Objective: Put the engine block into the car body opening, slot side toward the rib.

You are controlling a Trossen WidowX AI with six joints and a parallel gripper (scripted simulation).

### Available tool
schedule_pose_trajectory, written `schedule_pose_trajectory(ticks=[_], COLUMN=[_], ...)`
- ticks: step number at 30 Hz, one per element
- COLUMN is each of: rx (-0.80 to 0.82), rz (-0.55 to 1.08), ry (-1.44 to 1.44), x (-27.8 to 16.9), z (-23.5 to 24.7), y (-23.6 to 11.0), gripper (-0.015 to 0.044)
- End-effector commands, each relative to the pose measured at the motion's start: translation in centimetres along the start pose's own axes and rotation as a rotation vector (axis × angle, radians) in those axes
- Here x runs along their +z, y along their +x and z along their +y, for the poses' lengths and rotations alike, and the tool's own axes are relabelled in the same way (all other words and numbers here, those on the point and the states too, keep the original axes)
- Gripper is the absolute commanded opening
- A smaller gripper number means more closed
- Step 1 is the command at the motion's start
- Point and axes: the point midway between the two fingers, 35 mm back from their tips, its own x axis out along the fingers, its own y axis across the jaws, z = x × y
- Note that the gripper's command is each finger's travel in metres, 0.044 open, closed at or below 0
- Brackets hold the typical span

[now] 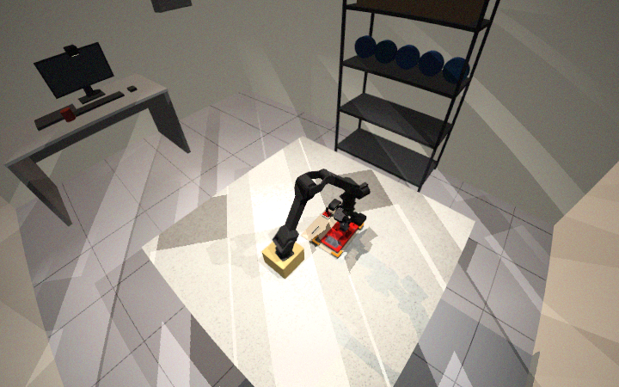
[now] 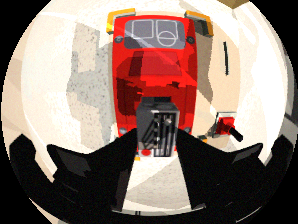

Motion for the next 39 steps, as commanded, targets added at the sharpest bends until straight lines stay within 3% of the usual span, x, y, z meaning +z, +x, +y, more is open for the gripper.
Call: schedule_pose_trajectory(ticks=[1, 13, 22, 39], rx=[0.003, 0.003, 0.003, 0.003], rz=[-0.001, -0.001, -0.001, -0.001], ry=[-0.003, -0.105, 0.052, -0.02], x=[-0.02, 0.03, 0.03, 0.02], z=[0.08, 0.05, 0.05, 0.05], y=[-0.05, 0.1, 0.15, 0.29], gripper=[0.0158, 0.0158, 0.0158, 0.0158])
